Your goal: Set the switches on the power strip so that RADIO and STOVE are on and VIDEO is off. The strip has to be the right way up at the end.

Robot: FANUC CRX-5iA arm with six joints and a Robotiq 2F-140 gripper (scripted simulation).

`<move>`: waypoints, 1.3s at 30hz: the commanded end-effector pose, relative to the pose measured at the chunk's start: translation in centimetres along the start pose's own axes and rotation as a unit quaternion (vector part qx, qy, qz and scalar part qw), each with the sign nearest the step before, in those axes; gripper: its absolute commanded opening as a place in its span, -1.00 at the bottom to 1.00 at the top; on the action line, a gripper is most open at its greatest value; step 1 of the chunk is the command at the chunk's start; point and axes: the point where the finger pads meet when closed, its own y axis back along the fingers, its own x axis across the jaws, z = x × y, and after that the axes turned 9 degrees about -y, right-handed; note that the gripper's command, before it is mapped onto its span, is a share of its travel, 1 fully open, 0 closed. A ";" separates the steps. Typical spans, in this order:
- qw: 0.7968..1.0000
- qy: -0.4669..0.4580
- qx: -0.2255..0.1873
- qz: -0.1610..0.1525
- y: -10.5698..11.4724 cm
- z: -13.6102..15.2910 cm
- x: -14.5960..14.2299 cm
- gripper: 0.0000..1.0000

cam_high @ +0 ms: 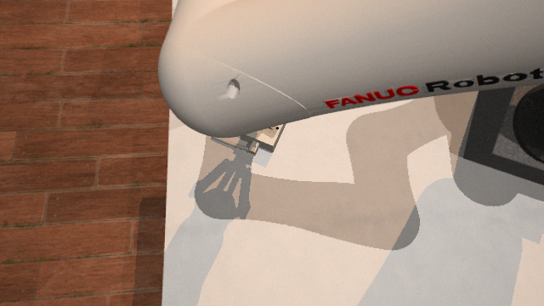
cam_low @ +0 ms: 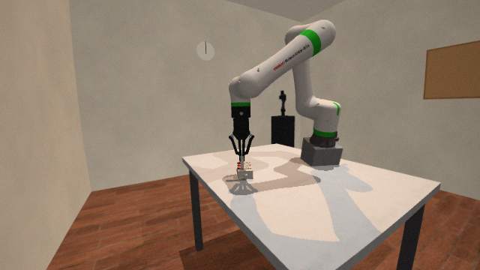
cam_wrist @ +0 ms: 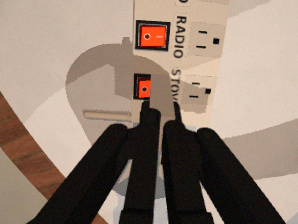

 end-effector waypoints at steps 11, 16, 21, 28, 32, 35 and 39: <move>1.000 0.000 0.000 0.000 0.0 0.0 0.0 -1.00; 1.000 0.000 0.000 0.000 0.0 0.0 0.0 -1.00; 1.000 0.000 0.000 0.000 0.1 0.0 0.0 -1.00; 1.000 0.000 0.000 0.000 1.6 0.0 0.0 -1.00; 1.000 0.000 0.000 0.000 2.8 0.0 0.0 -1.00; 1.000 0.000 0.000 0.000 3.1 0.0 0.0 -1.00; 1.000 0.000 0.000 0.000 3.8 0.0 0.0 -1.00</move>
